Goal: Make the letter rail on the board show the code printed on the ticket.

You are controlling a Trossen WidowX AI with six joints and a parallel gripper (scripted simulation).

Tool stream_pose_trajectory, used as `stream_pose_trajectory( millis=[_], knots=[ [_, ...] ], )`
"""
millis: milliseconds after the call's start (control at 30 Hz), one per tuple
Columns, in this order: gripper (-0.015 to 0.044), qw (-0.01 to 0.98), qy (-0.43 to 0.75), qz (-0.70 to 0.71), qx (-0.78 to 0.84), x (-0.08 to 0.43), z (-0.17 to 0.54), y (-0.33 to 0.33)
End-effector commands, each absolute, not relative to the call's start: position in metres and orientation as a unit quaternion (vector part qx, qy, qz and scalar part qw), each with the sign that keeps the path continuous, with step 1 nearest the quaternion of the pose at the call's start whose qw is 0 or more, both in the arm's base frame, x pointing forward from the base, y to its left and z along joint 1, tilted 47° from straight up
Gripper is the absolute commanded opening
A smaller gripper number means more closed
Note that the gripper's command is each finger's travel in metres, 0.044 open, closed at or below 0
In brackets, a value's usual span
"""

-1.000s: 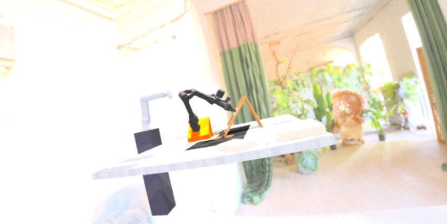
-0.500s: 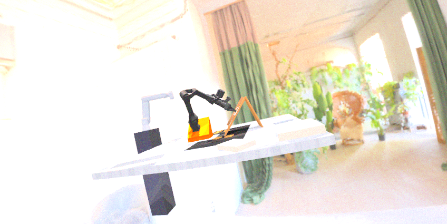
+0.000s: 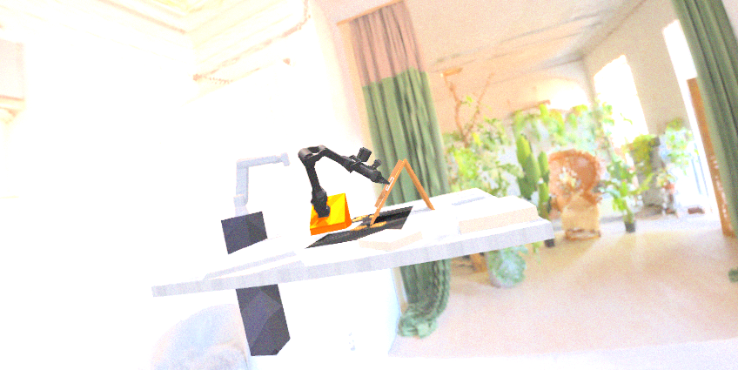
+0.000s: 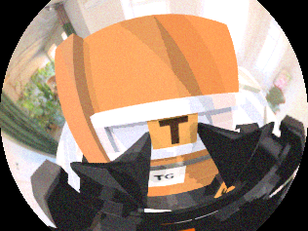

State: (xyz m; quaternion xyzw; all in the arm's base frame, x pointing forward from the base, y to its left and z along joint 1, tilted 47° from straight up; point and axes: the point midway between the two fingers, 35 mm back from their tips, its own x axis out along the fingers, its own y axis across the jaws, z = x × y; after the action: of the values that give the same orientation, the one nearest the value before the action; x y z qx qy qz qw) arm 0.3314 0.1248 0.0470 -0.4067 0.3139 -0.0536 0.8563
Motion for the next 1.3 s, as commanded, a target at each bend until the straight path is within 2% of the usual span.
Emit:
stream_pose_trajectory(
  millis=[0, 1267],
  knots=[
    [0.0000, 0.858, 0.312, -0.055, -0.404, 0.331, 0.046, 0.127],
    [0.0000, 0.858, 0.312, -0.055, -0.404, 0.327, 0.028, 0.144]
  ],
)
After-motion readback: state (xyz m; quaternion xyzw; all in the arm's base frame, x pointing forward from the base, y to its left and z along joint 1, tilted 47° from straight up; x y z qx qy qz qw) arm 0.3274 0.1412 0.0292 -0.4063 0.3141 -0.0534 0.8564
